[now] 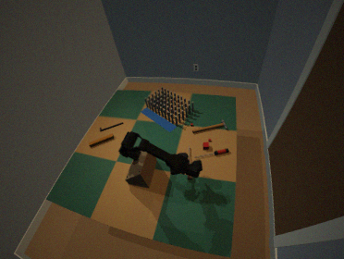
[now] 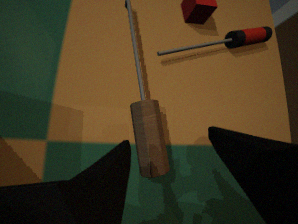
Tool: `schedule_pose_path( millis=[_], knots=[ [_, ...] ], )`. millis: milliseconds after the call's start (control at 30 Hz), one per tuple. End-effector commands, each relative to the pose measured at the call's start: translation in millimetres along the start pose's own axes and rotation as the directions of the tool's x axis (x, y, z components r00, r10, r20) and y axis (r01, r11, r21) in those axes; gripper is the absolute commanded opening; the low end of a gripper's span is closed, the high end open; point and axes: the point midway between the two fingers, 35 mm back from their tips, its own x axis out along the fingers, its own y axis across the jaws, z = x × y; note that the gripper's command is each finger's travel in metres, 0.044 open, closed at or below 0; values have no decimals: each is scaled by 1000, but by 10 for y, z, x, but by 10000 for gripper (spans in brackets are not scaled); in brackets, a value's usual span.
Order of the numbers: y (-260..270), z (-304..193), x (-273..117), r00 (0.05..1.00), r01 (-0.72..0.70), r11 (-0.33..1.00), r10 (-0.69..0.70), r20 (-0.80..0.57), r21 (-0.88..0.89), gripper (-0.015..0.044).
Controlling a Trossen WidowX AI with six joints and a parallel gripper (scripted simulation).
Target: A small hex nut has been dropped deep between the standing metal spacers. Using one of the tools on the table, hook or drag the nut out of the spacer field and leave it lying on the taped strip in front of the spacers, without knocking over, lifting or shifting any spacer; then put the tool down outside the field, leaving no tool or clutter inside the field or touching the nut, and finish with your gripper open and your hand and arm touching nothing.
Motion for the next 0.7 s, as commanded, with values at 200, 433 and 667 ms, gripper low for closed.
schedule_pose_path(
  millis=[200,433,667],
  knots=[
    [0,6,-2,1000,0,1000,0,8,-4,280],
    [20,-35,78,1000,0,1000,0,7,-4,280],
    [48,-85,179,1000,0,1000,0,7,-4,280]
  ],
)
